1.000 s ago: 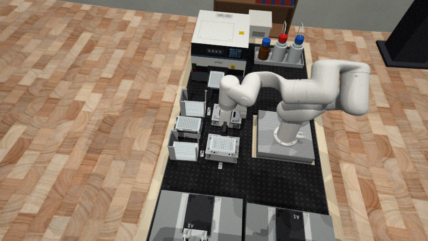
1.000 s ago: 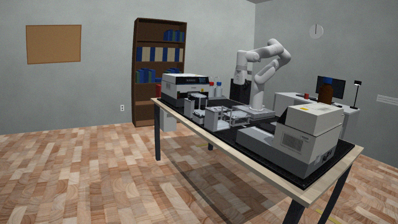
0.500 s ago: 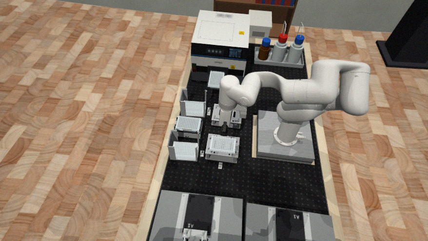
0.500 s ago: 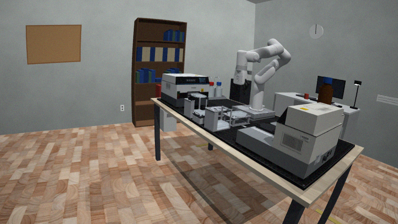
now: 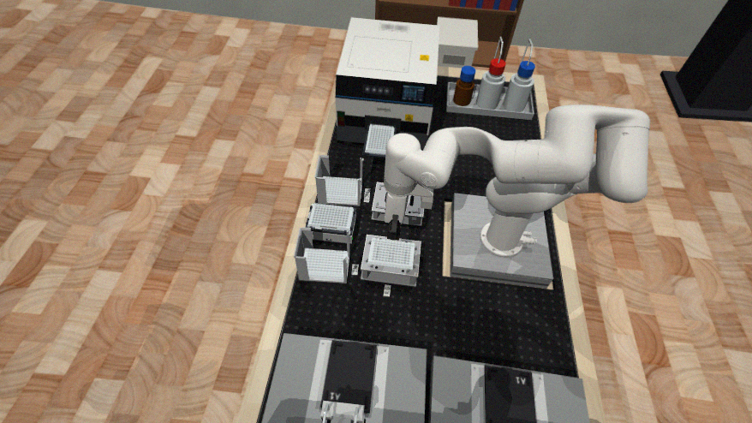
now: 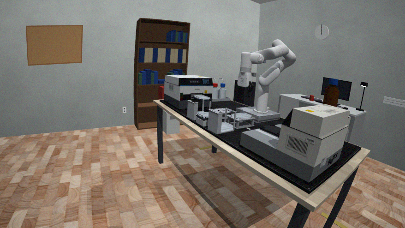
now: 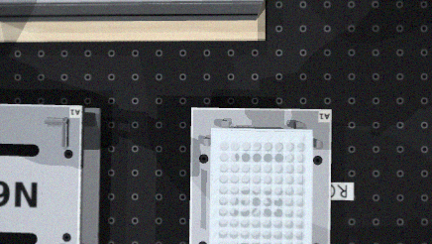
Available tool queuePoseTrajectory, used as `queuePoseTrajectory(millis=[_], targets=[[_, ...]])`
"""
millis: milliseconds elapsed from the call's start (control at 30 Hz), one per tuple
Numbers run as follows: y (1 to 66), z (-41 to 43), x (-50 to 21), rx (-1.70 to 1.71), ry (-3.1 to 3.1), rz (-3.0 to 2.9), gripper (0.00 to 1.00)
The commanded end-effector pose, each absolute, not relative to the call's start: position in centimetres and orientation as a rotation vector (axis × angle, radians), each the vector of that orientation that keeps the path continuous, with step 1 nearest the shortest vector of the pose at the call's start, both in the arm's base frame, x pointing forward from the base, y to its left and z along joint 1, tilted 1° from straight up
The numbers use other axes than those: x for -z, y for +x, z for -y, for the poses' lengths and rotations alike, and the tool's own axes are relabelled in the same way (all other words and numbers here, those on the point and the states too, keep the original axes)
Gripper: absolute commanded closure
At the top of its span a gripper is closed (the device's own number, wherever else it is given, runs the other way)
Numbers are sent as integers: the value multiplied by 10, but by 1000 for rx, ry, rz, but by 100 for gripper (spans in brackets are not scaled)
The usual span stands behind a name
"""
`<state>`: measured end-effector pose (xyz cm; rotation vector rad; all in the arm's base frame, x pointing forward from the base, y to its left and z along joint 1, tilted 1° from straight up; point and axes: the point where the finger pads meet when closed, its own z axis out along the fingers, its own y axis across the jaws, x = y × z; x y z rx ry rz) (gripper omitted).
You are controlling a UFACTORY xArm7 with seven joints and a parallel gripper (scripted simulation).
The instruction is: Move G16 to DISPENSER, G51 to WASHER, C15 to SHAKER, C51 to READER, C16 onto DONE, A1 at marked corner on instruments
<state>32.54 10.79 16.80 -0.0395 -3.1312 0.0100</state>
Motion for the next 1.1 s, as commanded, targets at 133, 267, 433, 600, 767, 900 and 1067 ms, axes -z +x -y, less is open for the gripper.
queuePoseTrajectory(millis=[133, 267, 433, 600, 767, 900, 1067], targets=[[326, -108, -158, -8, -39, 3135, 0], [326, -108, -153, -8, -39, 3135, 0], [326, -108, -149, -8, -39, 3135, 0], [326, -108, -142, -8, -39, 3135, 0], [326, -108, -135, -8, -39, 3135, 0], [326, -108, -130, -8, -39, 3135, 0], [326, -108, -126, -8, -39, 3135, 0]])
